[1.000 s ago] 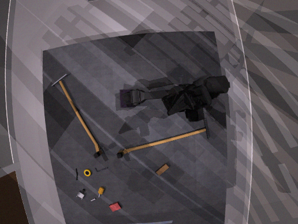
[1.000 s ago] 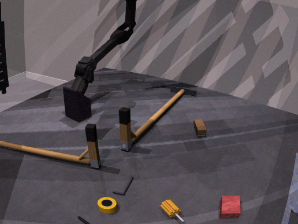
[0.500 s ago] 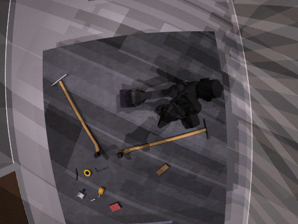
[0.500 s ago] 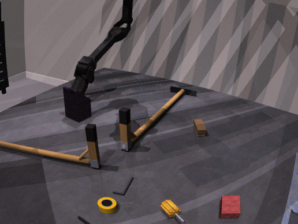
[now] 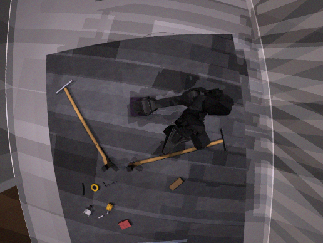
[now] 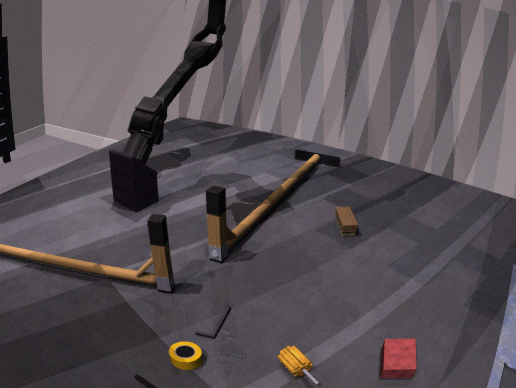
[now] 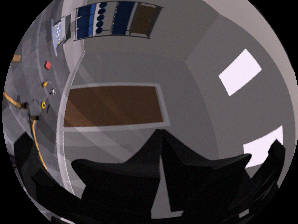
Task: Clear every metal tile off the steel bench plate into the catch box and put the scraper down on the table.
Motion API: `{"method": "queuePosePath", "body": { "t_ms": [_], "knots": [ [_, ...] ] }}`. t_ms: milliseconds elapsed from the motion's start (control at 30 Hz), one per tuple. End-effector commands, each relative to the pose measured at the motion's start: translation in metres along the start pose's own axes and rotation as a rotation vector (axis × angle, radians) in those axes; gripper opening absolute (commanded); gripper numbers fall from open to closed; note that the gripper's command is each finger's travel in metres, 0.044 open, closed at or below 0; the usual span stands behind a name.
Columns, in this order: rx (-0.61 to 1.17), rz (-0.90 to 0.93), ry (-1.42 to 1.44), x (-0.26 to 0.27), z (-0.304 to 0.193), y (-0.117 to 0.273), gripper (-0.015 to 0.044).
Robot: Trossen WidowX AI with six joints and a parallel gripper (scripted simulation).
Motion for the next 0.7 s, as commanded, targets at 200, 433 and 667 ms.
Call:
{"method": "queuePosePath", "body": {
  "t_ms": [200,433,667],
  "knots": [
    [-0.057,0.086,-0.093,0.009,0.001,-0.031,0.0000],
    [-0.090,0.144,-0.152,0.017,0.005,-0.050,0.0000],
    [-0.120,0.204,-0.210,0.027,0.009,-0.069,0.0000]
  ]
}}
Point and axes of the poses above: the point midway between the two fingers, 35 mm back from their tips, its own y axis back along the fingers, its own x axis across the jaws, z = x × y, the point moved 8 cm from there along y, back along the fingers, and after that the axes turned 8 degrees about -y, right-handed, at the moved point
